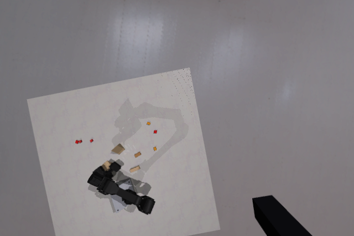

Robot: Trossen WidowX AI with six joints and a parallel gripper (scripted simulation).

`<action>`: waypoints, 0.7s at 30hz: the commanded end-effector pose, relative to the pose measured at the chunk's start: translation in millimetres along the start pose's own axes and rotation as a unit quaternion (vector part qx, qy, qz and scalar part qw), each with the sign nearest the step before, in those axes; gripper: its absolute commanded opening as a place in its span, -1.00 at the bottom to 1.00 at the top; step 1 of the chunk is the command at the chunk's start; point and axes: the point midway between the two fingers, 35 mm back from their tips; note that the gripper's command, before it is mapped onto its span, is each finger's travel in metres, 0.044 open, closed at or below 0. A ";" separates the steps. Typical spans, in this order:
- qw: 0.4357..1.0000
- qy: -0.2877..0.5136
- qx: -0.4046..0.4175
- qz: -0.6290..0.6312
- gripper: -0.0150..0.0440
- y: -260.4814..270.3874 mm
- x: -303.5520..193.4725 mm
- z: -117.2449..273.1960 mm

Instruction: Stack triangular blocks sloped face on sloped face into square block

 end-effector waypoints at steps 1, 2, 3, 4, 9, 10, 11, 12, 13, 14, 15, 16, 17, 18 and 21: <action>1.000 -0.005 -0.003 -0.001 -0.49 -20.1 -2.0 8.9; 1.000 -0.005 -0.004 -0.001 -0.49 -24.4 -3.1 10.5; 1.000 -0.005 -0.004 -0.001 -0.49 -28.6 -4.3 12.0; 1.000 -0.005 -0.005 -0.001 -0.49 -32.8 -5.5 13.6; 1.000 -0.004 -0.007 -0.001 -0.49 -53.6 -13.1 21.5; 1.000 -0.004 -0.008 -0.001 -0.49 -57.7 -14.9 23.1; 1.000 -0.004 -0.008 -0.001 -0.49 -61.8 -16.7 24.8; 1.000 -0.003 -0.009 -0.001 -0.49 -65.9 -18.7 26.4; 1.000 -0.003 -0.010 -0.001 -0.49 -69.9 -20.7 28.0; 1.000 -0.003 -0.010 -0.001 -0.49 -73.1 -22.4 29.4; 1.000 -0.003 -0.011 -0.001 -0.49 -75.0 -23.5 30.2; 1.000 -0.003 -0.011 -0.001 -0.49 -75.7 -23.8 30.5; 1.000 -0.003 -0.011 -0.001 -0.49 -75.7 -23.8 30.5; 1.000 -0.003 -0.011 -0.001 -0.49 -75.7 -23.8 30.5; 1.000 -0.003 -0.010 -0.001 -0.49 -75.7 -22.7 23.4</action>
Point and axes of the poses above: the point midway between the two fingers, 35 mm back from their tips, its own z axis back along the fingers, its own y axis across the jaws, x = y × z, and after that the axes turned 9 degrees about z, right-handed
